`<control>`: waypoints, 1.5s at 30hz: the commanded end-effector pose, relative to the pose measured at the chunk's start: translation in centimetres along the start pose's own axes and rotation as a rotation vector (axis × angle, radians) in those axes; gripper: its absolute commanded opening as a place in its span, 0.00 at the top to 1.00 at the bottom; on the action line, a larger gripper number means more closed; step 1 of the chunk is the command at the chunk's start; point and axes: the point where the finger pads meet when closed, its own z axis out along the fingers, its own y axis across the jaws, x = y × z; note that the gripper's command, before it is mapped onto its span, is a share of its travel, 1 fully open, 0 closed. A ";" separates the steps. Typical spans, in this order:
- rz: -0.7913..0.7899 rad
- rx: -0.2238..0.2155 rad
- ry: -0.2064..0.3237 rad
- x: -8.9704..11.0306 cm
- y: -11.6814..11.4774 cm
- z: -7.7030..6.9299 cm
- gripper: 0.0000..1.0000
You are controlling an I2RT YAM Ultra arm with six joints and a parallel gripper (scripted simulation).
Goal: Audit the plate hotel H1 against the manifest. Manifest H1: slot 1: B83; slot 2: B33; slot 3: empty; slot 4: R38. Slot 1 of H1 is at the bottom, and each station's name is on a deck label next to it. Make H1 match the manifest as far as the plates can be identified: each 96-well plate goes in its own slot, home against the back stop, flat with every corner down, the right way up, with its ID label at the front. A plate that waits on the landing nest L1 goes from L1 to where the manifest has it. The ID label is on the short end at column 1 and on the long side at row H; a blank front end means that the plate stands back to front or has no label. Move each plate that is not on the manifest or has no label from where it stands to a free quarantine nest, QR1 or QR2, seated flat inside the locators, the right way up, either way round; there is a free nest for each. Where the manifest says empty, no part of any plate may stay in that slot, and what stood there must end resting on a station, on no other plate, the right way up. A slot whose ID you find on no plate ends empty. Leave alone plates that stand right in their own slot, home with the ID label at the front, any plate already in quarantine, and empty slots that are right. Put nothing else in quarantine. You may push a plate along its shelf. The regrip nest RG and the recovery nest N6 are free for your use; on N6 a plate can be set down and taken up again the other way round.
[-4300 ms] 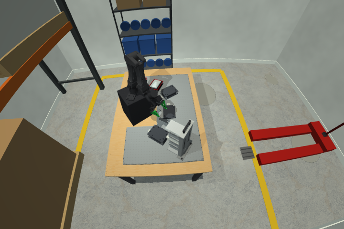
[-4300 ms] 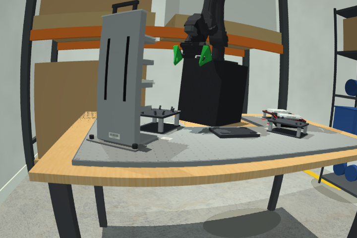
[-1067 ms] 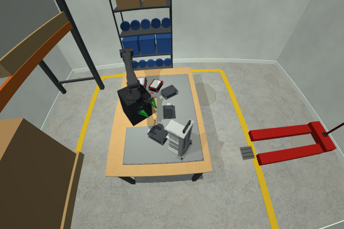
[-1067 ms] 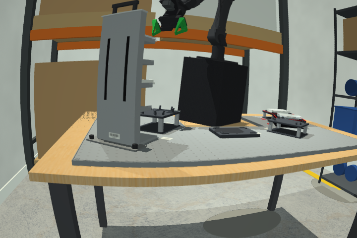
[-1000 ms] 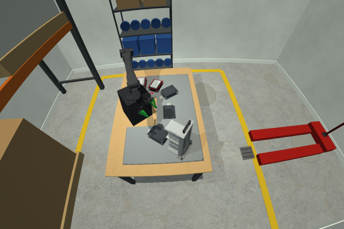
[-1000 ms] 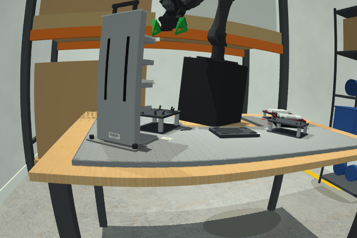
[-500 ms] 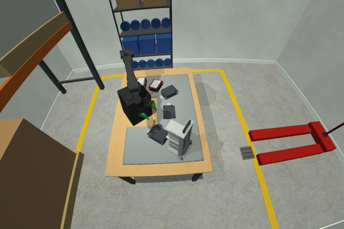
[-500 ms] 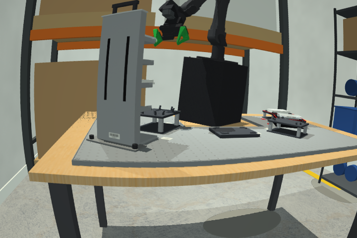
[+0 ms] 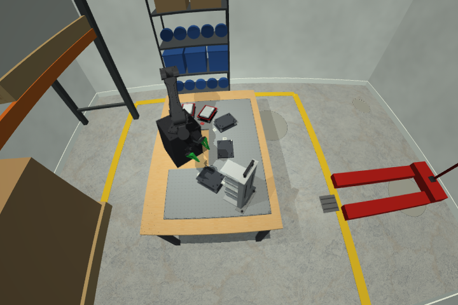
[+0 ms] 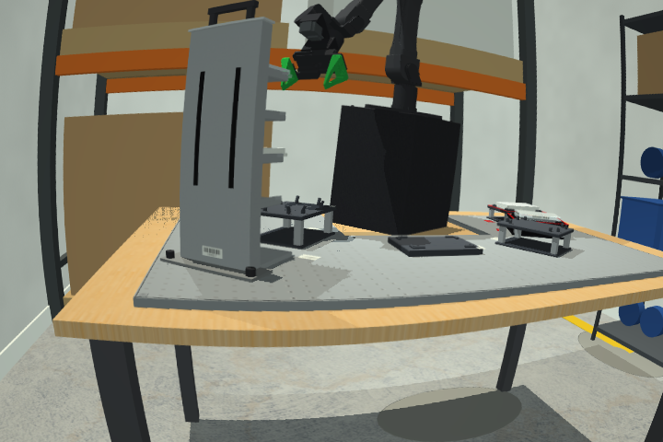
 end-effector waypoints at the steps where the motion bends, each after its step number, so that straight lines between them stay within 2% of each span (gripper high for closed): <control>1: -0.021 0.008 -0.033 -1.8 -0.4 0.4 0.00; 4: -0.028 0.013 -0.047 -2.6 -0.4 0.4 0.00; 8: -0.021 0.005 -0.035 -2.3 -0.3 0.9 0.00; 24: -0.021 0.008 -0.036 -3.7 -0.3 2.2 0.00; 25: -0.033 0.013 -0.060 -4.6 -0.3 1.7 0.00; 27: -0.020 0.006 -0.036 -4.0 -0.3 2.5 0.00; 38: -0.020 0.007 -0.036 -5.0 -0.3 3.5 0.00; 41: -0.021 0.008 -0.039 -5.2 -0.3 3.6 0.00; 42: -0.027 0.011 -0.056 -6.0 -0.2 3.1 0.00; 43: -0.020 0.005 -0.037 -5.4 -0.2 3.7 0.00; 45: -0.018 0.006 -0.033 -5.4 -0.2 4.0 0.00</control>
